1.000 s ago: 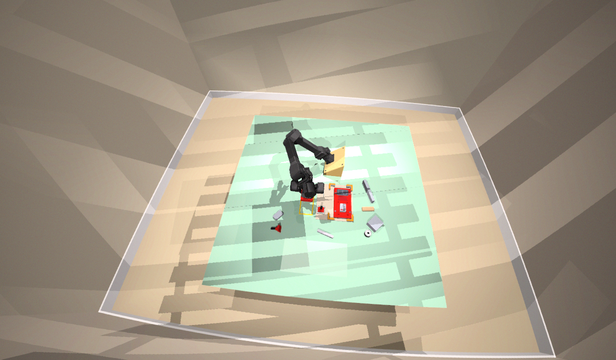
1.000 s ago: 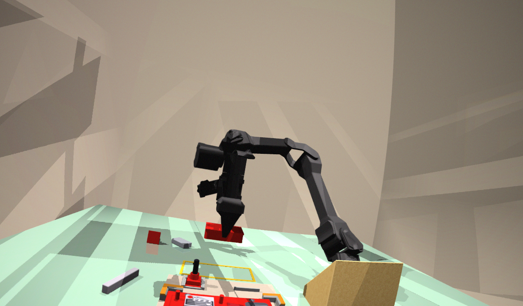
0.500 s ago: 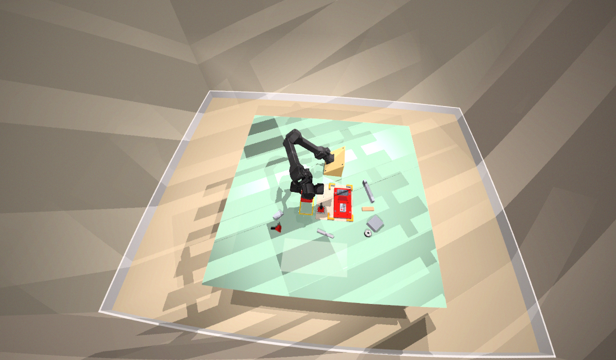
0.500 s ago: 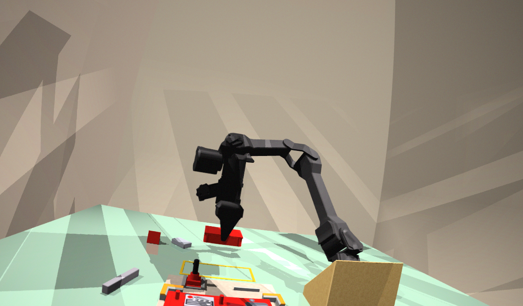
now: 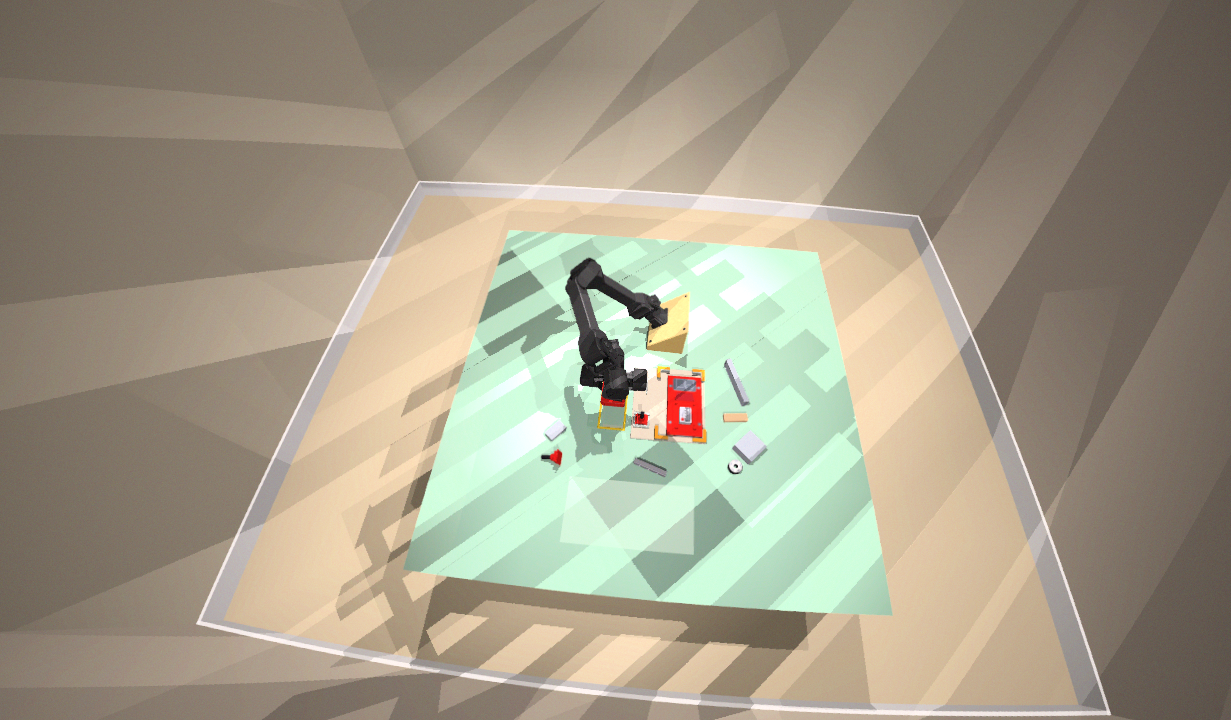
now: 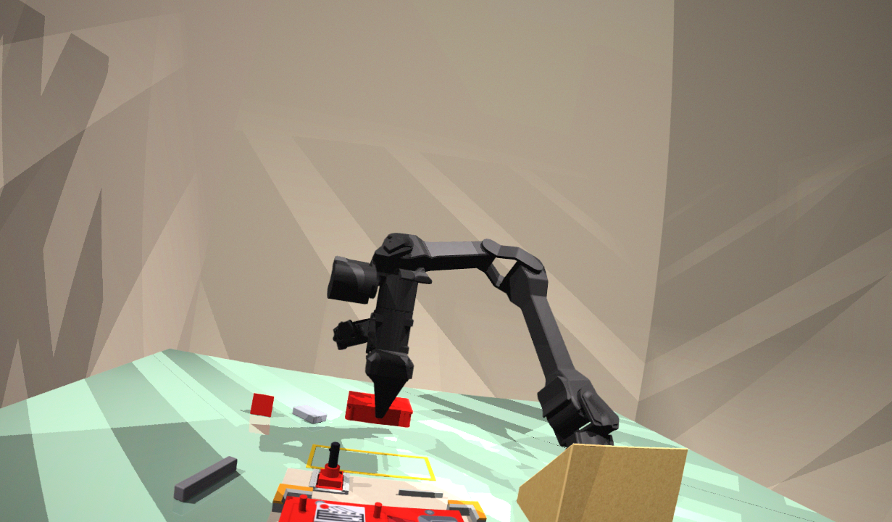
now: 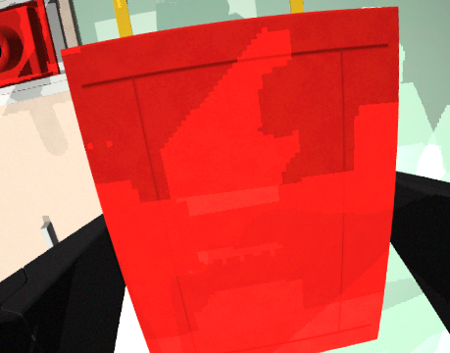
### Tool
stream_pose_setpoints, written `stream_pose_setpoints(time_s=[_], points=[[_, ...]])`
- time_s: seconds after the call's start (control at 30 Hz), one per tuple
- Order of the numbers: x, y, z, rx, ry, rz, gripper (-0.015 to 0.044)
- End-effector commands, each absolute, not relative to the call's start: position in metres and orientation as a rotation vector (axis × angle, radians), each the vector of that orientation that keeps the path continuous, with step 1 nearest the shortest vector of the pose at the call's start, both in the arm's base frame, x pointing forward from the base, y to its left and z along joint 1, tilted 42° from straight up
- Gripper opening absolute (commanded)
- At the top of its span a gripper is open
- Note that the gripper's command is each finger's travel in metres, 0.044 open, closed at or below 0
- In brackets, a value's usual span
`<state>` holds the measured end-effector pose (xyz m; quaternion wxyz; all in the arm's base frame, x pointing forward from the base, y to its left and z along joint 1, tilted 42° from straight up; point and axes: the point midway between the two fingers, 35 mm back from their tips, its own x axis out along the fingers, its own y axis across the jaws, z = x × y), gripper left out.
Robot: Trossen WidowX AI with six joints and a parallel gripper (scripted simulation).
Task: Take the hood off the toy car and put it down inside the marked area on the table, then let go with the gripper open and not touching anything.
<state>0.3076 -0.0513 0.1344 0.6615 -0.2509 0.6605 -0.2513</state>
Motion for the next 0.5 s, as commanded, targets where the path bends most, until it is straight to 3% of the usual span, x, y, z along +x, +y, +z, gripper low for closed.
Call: stream_pose_setpoints(time_s=[0.0, 0.47], points=[[0.3074, -0.0533, 0.1324, -0.576, 1.495, -0.565, 0.0000], [0.3077, -0.0596, 0.1255, -0.576, 1.494, -0.566, 0.0000]])
